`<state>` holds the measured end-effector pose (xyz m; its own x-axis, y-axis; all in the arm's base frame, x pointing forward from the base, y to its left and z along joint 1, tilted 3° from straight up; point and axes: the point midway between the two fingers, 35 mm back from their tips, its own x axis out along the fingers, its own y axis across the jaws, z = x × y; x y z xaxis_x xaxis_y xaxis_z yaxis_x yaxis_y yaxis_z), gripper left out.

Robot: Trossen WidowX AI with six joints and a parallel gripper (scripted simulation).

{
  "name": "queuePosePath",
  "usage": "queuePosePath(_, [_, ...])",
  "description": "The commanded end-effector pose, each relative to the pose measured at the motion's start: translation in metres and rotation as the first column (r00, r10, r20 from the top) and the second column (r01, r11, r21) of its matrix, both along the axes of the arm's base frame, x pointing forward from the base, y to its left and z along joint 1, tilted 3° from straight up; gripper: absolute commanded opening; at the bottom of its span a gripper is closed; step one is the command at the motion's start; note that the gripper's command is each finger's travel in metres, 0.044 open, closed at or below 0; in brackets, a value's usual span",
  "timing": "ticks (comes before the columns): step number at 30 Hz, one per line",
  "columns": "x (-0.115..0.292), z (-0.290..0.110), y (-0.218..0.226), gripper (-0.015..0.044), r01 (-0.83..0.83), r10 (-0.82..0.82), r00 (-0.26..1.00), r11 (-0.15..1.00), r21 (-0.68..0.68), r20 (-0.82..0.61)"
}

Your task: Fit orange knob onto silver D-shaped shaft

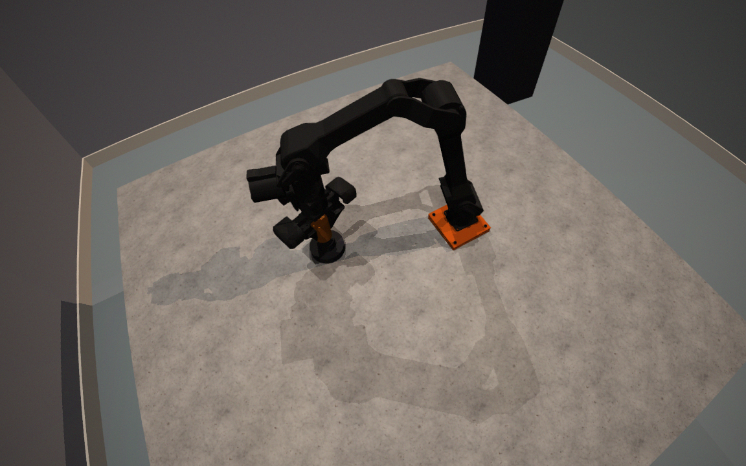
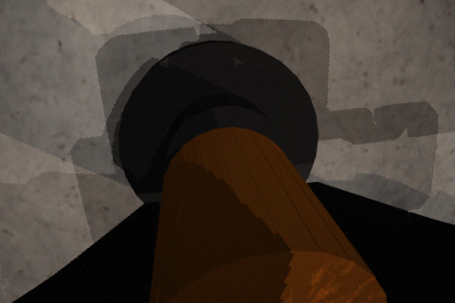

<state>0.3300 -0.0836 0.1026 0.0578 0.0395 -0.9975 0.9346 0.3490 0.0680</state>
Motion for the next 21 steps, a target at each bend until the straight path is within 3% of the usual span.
queuePosePath(1, [-0.0011,0.0004,-0.0005,0.0000,0.005,-0.005,1.000,1.000,-0.002,0.002])
queuePosePath(21, [-0.0009,0.0012,-0.0008,0.0000,0.005,-0.005,1.000,1.000,-0.002,0.002])
